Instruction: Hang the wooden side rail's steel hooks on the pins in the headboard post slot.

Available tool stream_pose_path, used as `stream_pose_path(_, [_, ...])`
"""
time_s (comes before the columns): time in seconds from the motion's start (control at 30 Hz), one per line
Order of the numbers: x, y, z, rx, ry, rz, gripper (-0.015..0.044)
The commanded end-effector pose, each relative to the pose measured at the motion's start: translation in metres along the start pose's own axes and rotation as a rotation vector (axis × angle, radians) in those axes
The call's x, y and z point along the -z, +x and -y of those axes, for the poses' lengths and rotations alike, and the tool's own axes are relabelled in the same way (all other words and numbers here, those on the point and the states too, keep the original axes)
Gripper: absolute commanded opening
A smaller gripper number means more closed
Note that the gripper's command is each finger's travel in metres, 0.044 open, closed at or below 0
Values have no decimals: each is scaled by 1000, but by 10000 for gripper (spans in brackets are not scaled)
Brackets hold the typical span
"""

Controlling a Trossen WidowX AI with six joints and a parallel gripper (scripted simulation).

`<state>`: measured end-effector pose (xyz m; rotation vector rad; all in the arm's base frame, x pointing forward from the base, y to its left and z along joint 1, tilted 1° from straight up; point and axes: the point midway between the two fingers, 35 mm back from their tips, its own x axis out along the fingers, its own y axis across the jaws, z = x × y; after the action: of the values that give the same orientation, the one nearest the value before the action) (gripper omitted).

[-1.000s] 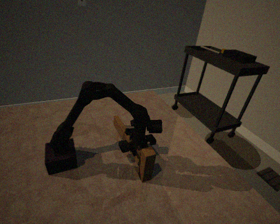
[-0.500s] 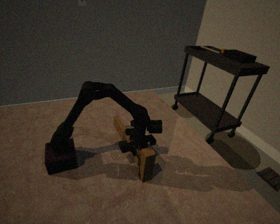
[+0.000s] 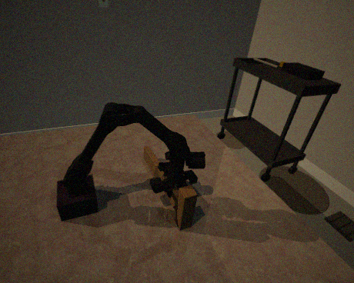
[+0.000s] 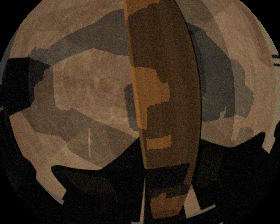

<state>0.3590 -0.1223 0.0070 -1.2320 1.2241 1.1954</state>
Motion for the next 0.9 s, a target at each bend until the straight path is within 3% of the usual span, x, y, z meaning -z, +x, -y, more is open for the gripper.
stream_pose_path(0.0, [2,-9,5,23,-8,-7,0])
stream_pose_path(0.87, [5,-7,6,24,-8,-8,0])
